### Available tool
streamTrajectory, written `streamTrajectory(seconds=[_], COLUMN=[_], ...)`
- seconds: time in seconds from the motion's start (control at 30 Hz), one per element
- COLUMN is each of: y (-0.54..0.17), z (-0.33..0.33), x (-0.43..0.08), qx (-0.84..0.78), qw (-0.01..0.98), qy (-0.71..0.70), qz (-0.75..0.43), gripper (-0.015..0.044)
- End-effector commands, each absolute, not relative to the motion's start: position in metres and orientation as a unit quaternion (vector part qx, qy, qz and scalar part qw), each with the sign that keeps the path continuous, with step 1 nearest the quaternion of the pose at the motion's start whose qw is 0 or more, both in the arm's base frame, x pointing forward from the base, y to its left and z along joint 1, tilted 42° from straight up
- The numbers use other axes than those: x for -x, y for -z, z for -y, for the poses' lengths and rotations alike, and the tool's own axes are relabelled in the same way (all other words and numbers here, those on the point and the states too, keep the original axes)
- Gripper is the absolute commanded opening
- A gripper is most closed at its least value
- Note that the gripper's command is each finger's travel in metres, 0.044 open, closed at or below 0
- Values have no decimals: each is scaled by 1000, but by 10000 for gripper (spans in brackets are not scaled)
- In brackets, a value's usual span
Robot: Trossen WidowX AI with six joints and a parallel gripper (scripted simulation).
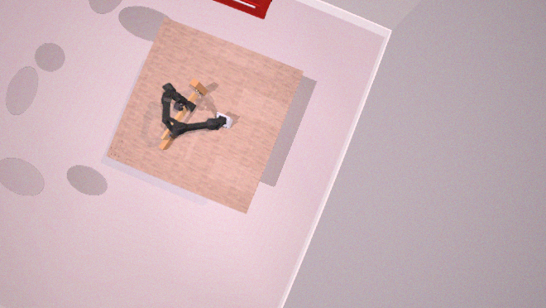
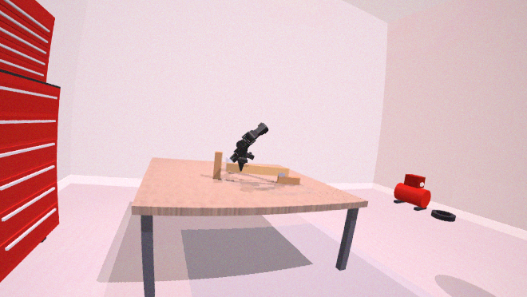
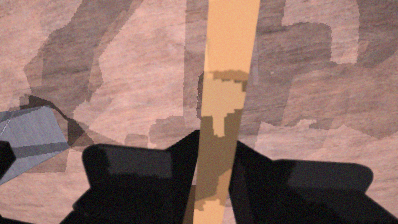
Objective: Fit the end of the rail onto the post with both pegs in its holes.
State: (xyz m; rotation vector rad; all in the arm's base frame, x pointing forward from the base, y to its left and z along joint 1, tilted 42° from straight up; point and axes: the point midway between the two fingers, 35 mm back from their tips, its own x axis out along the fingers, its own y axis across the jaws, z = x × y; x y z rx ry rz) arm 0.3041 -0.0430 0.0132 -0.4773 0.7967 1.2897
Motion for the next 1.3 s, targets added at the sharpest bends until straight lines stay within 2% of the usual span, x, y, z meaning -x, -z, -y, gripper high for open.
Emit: streamTrajectory(seconds=[0.0, 1.27], y=[-15, -15], z=[42, 44], x=[-305, -304], qx=[215, 215], qw=[702, 702], qy=[-577, -577], qz=[-357, -357], gripper=[0, 0])
